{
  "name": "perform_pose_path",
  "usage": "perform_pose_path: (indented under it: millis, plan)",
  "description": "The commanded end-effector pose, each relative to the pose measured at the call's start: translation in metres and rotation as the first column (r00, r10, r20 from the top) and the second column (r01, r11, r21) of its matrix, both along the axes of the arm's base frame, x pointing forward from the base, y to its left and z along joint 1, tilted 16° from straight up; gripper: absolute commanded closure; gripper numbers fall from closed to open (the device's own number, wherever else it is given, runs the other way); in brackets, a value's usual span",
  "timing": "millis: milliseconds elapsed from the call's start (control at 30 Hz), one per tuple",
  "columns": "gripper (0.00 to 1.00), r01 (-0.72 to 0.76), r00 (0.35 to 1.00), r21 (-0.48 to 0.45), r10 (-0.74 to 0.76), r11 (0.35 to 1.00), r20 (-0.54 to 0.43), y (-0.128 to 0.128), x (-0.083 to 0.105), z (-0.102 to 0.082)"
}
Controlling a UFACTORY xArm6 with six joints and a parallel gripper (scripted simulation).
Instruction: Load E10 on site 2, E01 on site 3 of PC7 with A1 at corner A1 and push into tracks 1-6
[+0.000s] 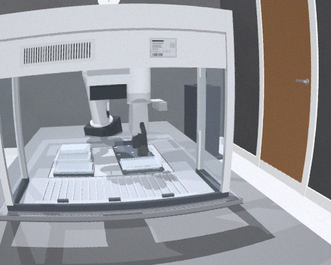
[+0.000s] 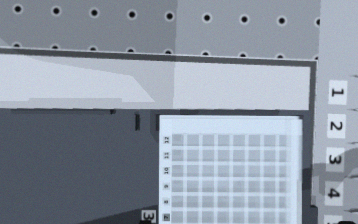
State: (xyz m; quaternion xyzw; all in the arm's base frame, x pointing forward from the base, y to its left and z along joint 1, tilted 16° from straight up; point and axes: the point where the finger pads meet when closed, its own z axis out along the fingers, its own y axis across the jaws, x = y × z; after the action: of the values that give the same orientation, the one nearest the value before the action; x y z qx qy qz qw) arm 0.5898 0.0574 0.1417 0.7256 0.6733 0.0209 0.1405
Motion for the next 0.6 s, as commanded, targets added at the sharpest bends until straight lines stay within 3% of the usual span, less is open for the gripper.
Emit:
perform_pose_path:
  millis: [0, 567]
  plan:
    - [0.0, -0.001, 1.0, 0.001, 0.001, 1.0, 0.004, 0.002, -0.001, 0.012]
    - [0.0, -0.001, 1.0, 0.001, 0.001, 1.0, 0.004, 0.007, -0.007, 0.036]
